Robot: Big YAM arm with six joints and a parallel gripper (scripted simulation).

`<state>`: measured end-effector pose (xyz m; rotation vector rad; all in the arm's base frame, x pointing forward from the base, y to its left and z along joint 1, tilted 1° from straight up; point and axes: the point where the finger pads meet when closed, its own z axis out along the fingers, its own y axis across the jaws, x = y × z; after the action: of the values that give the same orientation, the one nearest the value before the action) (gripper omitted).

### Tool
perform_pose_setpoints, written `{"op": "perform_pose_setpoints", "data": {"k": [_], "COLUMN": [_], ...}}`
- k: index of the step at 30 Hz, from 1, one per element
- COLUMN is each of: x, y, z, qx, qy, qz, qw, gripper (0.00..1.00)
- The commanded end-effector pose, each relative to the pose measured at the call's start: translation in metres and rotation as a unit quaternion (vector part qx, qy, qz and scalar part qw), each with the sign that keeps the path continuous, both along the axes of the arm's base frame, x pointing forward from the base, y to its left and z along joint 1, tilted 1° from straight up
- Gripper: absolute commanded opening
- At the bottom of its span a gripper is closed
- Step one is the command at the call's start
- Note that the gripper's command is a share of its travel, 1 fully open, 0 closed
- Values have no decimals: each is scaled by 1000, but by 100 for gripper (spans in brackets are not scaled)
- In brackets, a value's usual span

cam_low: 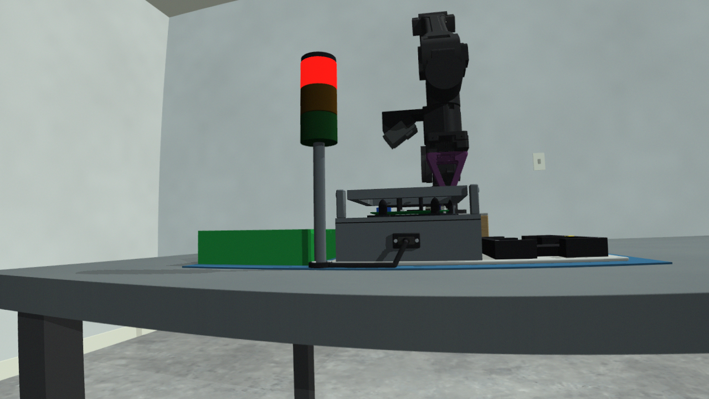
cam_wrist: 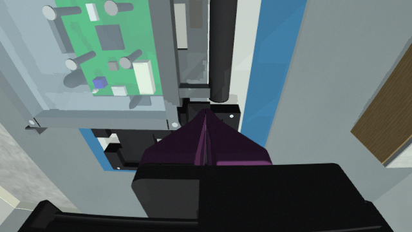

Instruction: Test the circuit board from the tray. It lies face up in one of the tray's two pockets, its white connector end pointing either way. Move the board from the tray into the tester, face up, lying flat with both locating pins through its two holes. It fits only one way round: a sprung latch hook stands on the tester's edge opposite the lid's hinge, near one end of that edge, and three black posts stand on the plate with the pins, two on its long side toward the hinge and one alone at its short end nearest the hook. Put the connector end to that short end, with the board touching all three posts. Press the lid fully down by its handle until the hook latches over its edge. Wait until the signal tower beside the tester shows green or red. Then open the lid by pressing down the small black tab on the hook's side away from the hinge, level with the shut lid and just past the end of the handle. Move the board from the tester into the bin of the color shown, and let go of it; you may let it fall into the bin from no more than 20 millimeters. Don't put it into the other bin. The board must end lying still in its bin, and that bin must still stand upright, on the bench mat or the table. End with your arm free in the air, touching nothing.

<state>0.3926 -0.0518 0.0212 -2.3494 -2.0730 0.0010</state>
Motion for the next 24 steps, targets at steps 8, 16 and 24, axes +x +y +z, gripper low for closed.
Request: {"op": "perform_pose_setpoints", "data": {"k": [8,16,24], "x": [16,18,18], "y": [5,4,4], "z": [7,8,8], "qx": [-2,-3,-3], "qy": [-7,-9,-9], "qz": [2,2,2], "qw": [1000,1000,1000], "gripper": [0,0,0]}}
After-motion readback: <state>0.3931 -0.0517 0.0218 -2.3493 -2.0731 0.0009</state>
